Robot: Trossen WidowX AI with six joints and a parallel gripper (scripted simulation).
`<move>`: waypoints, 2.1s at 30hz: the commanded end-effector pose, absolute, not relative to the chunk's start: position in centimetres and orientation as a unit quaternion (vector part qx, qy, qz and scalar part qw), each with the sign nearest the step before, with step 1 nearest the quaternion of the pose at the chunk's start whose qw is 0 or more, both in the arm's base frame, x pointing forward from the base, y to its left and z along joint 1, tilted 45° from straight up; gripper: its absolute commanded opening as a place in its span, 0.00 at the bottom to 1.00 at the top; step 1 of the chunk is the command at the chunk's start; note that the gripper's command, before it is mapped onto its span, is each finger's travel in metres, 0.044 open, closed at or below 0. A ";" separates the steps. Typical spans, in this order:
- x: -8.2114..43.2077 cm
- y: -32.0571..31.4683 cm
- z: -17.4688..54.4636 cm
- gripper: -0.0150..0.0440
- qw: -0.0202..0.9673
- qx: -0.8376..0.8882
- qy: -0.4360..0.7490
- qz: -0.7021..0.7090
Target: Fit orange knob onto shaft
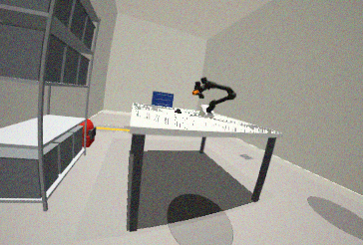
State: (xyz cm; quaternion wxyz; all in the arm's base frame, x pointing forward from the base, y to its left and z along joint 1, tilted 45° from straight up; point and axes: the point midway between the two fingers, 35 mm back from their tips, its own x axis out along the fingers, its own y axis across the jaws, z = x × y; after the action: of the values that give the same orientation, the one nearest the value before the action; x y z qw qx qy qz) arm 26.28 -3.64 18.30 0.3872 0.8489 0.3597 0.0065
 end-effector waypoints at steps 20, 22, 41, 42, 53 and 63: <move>27.1 -0.6 15.7 0.25 0.383 0.749 0.535 -0.081; 27.2 -0.3 15.5 0.25 0.381 0.735 0.553 -0.090; 27.9 3.0 13.0 0.25 0.350 0.578 0.716 -0.175; 27.9 3.1 12.9 0.25 0.349 0.570 0.722 -0.178; 28.2 5.6 10.1 0.25 0.352 0.568 0.722 -0.181; 28.2 8.9 6.6 0.25 0.353 0.566 0.723 -0.181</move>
State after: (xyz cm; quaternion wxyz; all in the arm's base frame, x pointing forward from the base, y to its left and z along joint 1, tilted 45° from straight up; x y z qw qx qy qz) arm 28.24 8.09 7.58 0.3559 0.5633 0.7238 -0.1794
